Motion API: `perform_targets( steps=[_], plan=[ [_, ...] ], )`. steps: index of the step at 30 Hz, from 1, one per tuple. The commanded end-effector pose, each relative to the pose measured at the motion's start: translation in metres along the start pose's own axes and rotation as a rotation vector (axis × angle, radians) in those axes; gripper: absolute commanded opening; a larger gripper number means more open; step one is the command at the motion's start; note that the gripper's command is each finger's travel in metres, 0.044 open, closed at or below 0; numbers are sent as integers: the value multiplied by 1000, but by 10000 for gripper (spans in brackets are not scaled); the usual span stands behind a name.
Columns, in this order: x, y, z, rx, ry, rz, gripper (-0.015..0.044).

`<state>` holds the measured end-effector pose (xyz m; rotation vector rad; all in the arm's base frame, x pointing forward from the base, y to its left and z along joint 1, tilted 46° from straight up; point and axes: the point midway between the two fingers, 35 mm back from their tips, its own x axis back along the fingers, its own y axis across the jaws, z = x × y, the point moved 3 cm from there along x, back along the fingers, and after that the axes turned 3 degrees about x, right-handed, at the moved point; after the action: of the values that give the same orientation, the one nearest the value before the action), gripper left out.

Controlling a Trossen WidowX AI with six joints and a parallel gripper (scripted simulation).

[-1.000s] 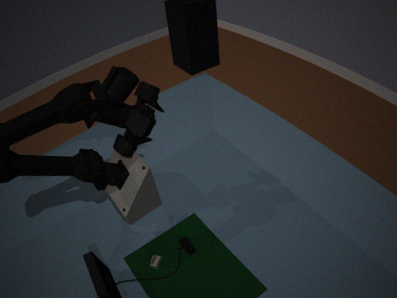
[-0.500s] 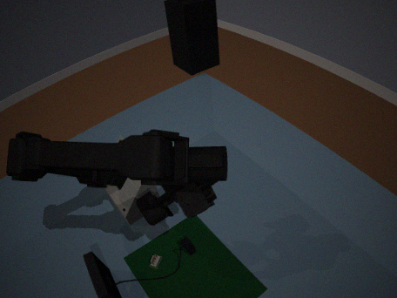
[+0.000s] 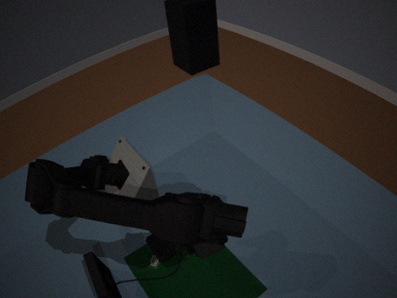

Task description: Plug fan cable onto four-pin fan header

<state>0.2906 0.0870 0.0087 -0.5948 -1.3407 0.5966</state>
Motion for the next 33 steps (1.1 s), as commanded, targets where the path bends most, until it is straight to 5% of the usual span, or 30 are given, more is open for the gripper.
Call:
perform_targets(
  steps=[1,33],
  plan=[
    [-21,-2,-2,8,19,17,440],
    [-60,-3,-11,7,18,18,440]
  ],
)
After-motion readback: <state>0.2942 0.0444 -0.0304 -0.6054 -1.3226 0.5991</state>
